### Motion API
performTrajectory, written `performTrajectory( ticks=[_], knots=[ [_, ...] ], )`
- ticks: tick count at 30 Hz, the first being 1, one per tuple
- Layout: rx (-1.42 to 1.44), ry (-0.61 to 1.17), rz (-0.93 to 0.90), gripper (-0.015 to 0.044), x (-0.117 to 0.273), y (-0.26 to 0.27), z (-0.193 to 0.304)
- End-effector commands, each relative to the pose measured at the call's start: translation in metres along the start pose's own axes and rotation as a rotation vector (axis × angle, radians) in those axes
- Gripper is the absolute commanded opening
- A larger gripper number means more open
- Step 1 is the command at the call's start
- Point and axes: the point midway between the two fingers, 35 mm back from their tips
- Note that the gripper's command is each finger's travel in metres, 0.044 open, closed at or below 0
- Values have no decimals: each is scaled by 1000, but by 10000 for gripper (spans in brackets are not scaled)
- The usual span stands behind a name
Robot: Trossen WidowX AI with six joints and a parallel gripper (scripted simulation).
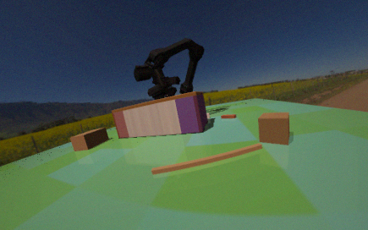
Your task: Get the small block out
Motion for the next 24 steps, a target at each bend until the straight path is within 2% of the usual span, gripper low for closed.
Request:
performTrajectory(
  ticks=[1,24],
  knots=[
    [4,1,-4,400,0,0,4],
    [4,0,-4,400,-4,-2,-14]
  ],
)
Point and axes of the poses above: the point midway between the two fingers, 35 mm back from their tips, its own x axis back along the fingers, its own y axis across the jaws, z = x × y, and after that the axes turned 8 degrees about x, right-handed
